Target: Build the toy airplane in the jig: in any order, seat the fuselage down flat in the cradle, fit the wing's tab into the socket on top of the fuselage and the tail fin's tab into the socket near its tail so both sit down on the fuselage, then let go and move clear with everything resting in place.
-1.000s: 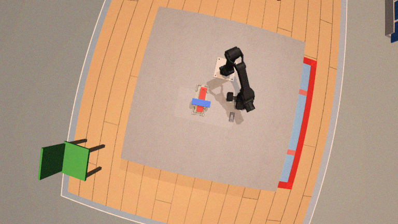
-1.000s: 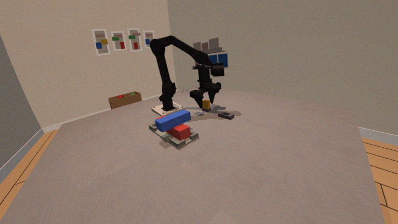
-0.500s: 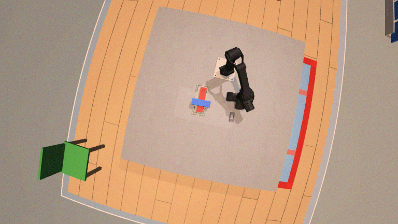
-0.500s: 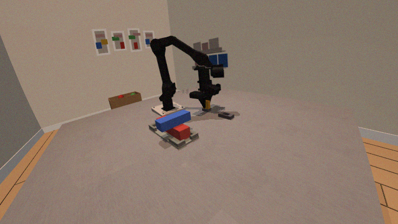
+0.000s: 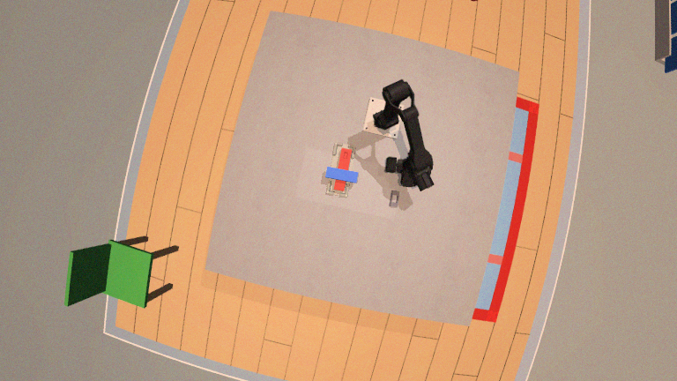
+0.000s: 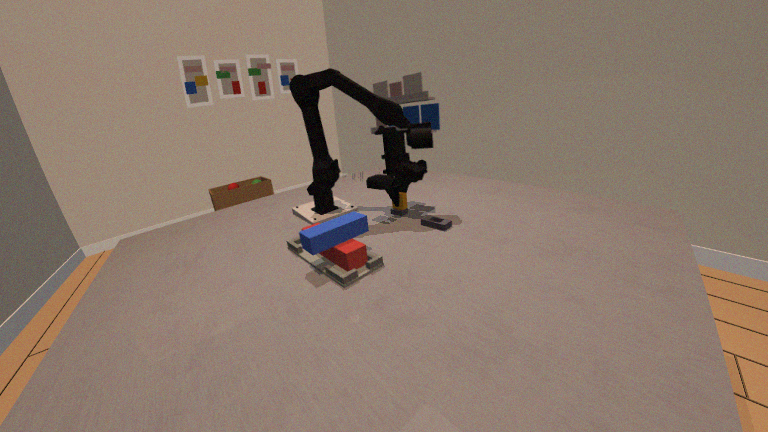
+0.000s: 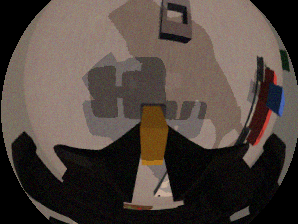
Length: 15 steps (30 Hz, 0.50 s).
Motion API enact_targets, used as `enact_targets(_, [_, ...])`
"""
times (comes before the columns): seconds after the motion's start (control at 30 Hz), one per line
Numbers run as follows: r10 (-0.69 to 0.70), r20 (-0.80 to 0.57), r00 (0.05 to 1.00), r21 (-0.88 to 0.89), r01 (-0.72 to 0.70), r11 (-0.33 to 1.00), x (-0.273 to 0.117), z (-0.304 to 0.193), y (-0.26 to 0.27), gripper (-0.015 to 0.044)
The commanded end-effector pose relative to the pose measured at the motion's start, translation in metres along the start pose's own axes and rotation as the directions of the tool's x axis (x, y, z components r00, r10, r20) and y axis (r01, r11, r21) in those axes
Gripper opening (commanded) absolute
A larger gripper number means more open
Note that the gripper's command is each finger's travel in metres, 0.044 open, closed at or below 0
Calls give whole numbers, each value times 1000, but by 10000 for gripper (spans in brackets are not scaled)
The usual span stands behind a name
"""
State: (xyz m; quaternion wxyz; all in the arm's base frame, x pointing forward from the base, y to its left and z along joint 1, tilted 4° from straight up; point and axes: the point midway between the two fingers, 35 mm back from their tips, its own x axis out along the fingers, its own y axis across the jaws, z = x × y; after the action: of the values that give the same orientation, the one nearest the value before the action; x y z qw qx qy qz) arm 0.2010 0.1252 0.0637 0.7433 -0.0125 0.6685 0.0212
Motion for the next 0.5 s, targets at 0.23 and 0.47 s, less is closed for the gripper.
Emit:
enact_targets(0.23, [21,54,998,2,-21,1000,-26,14,8,0])
enact_targets(0.47, [15,40,999,1,-15,1000,-47,14,8,0])
